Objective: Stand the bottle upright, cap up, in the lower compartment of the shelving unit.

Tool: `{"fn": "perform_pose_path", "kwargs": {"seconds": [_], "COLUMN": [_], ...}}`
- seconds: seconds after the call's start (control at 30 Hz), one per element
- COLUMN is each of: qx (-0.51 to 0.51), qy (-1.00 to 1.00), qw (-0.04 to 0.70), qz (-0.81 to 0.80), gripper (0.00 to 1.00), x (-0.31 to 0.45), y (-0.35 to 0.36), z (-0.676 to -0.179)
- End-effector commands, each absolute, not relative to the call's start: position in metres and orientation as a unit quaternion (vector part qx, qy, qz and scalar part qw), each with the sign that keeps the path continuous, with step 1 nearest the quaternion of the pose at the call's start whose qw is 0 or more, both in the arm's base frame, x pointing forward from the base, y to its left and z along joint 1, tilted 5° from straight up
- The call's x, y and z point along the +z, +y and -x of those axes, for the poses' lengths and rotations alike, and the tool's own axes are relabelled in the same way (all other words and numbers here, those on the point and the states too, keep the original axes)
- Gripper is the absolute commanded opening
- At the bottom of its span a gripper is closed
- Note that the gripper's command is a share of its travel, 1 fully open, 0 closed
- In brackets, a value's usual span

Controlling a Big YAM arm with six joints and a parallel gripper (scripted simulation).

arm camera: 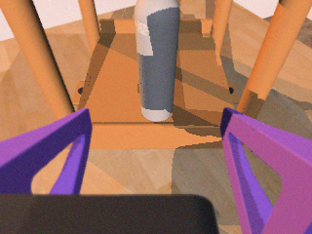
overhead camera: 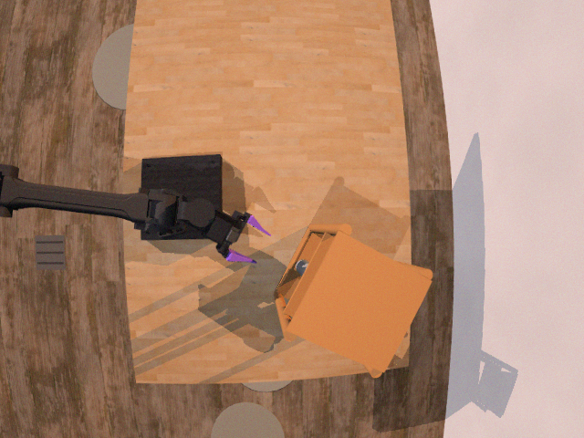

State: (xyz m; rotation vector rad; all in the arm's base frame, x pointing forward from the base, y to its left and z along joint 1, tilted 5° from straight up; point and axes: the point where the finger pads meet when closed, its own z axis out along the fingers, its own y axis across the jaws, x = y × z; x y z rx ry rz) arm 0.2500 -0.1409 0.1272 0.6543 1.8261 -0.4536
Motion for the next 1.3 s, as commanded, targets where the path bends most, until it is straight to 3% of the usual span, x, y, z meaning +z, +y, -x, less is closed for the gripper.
{"fn": "perform_pose_path", "kwargs": {"seconds": [0.0, 1.27], "qx": [-0.185, -0.186], "qy": [0.768, 0.765], "qw": [0.547, 0.553], "qz": [-0.276, -0.273], "gripper": [0.75, 0.75], "x": [0.133, 0.142], "y": [-0.138, -0.138], "z": [-0.252, -0.255]}}
